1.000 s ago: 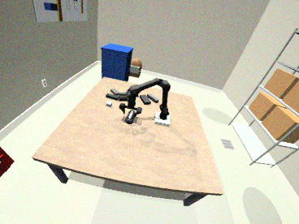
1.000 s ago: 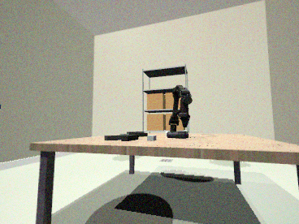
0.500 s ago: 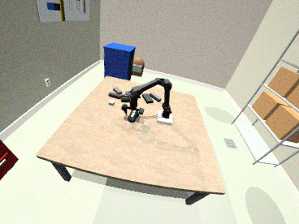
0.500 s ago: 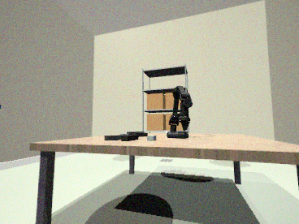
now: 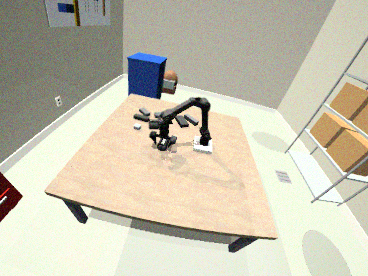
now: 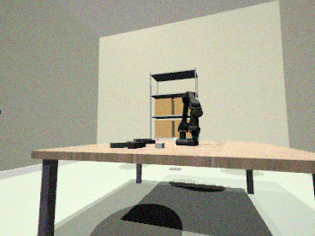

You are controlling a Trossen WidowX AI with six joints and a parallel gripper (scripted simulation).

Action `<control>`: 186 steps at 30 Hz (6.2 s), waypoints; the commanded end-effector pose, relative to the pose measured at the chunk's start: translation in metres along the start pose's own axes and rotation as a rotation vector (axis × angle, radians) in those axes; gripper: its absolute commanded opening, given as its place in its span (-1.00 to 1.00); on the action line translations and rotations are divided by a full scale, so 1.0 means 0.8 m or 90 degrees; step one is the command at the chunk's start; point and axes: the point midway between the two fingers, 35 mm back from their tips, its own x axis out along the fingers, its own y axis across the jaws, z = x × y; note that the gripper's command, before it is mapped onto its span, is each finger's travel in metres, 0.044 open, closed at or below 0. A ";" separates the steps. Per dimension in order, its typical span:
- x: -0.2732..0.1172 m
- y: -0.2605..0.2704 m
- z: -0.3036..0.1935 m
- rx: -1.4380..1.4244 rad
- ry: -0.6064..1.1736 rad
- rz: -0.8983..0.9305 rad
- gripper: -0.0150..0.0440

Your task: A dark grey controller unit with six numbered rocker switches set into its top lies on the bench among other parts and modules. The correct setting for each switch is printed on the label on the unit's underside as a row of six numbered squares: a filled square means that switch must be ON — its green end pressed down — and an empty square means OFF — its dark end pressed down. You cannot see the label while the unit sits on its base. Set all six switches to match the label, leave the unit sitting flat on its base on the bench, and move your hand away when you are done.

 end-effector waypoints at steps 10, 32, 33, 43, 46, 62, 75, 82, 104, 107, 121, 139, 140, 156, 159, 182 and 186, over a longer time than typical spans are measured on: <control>0.012 -0.001 0.002 0.004 -0.004 -0.001 0.61; 0.006 -0.001 0.004 0.004 -0.004 -0.001 0.65; 0.005 -0.001 0.004 0.004 -0.004 -0.001 0.65; -0.002 -0.001 0.005 0.004 -0.004 -0.001 0.65; -0.005 -0.001 0.006 0.004 -0.004 -0.001 0.65; -0.018 -0.001 0.011 0.003 -0.004 -0.001 0.65; -0.030 -0.001 0.017 0.003 -0.005 -0.001 0.65; -0.037 -0.001 0.020 0.003 -0.005 -0.001 0.65; -0.055 -0.001 0.033 0.003 -0.005 -0.001 0.65; -0.058 -0.001 0.034 0.003 -0.006 -0.001 0.65; -0.068 -0.001 0.044 0.003 -0.006 -0.001 0.65; -0.081 -0.001 0.057 0.003 -0.007 -0.001 0.65; -0.082 -0.001 0.058 0.003 -0.007 -0.001 0.65; -0.092 -0.001 0.071 0.003 -0.008 -0.001 0.65; -0.093 -0.001 0.073 0.003 -0.008 -0.001 0.65; -0.105 -0.001 0.095 0.003 -0.009 -0.001 0.65; -0.107 -0.001 0.098 0.003 -0.009 -0.001 0.65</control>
